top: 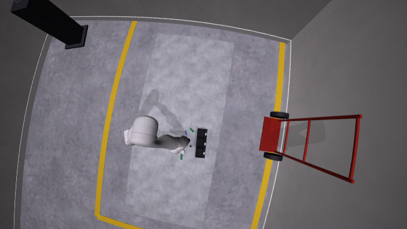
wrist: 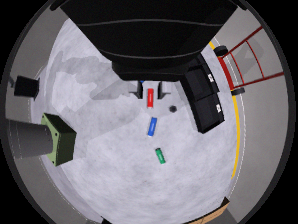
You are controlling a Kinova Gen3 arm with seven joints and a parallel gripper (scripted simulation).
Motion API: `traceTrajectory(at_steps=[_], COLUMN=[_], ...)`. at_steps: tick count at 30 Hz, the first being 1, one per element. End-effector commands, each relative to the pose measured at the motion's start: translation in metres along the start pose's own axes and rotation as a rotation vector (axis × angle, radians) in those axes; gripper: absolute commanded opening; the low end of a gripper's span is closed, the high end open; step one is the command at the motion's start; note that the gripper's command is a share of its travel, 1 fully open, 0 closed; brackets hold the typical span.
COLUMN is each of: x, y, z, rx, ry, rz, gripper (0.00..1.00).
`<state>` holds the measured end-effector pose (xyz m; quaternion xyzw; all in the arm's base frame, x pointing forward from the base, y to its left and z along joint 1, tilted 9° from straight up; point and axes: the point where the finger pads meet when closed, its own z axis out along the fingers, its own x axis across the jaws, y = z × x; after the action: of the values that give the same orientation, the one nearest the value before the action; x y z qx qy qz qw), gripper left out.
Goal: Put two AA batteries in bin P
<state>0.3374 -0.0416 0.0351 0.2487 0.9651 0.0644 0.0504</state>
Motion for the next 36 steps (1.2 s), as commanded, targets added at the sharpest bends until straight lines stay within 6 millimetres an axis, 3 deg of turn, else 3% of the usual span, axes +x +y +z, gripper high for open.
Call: traceTrajectory(at_steps=[1,25,36], x=[0.0,-0.001,0.001], y=[0.0,-0.002,-0.005], z=[0.0,0.0,0.036], rx=[-0.001,-0.001,0.0], ry=[-0.001,-0.001,-0.001], rz=[-0.001,-0.001,-0.001], gripper=[0.6,0.6,0.6])
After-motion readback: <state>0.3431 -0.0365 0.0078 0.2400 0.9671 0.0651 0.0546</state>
